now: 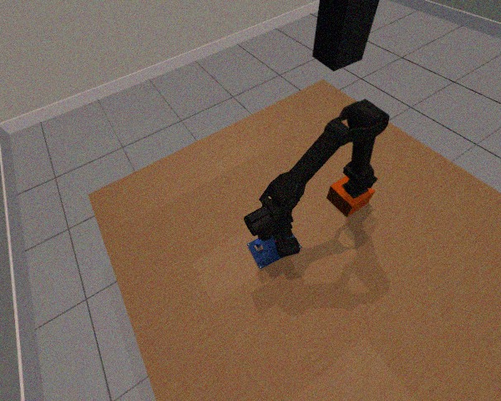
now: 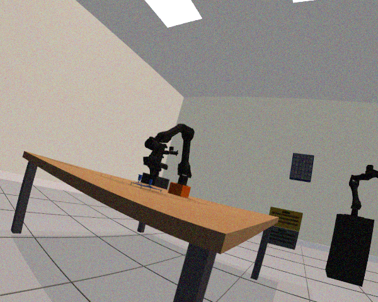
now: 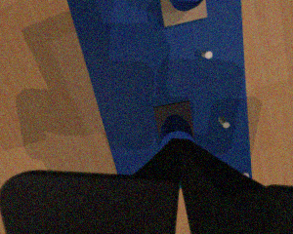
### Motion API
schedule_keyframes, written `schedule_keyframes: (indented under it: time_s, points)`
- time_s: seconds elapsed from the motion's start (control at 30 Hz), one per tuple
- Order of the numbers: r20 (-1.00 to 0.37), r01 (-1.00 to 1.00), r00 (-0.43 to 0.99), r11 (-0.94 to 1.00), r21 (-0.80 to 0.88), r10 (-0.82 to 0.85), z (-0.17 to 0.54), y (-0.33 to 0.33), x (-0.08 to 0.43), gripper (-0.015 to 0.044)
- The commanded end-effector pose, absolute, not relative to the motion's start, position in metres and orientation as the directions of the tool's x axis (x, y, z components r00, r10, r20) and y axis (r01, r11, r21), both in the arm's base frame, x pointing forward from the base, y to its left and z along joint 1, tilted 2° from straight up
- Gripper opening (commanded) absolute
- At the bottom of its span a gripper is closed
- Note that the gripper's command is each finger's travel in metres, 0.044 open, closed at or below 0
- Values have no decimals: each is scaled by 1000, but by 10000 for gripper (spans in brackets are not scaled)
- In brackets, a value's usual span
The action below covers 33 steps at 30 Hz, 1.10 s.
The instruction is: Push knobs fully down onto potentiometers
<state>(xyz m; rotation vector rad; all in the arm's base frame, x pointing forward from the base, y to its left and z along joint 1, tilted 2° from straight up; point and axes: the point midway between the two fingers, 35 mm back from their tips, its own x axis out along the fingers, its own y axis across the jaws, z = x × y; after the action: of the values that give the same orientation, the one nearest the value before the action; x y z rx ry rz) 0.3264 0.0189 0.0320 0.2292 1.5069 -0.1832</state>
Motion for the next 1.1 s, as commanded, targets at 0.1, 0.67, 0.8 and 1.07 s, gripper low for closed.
schedule_keyframes:
  time_s: [0.1,0.67,0.8,1.07]
  points:
    - [-998,258,53,965,38,26,39,19,327,0]
    - [-999,262,41,965,32,22,45,19,325,184]
    - [-997,276,71,960,40,21,46,10,329,131]
    - [-994,108,109,994,31,19,51,-1,338,0]
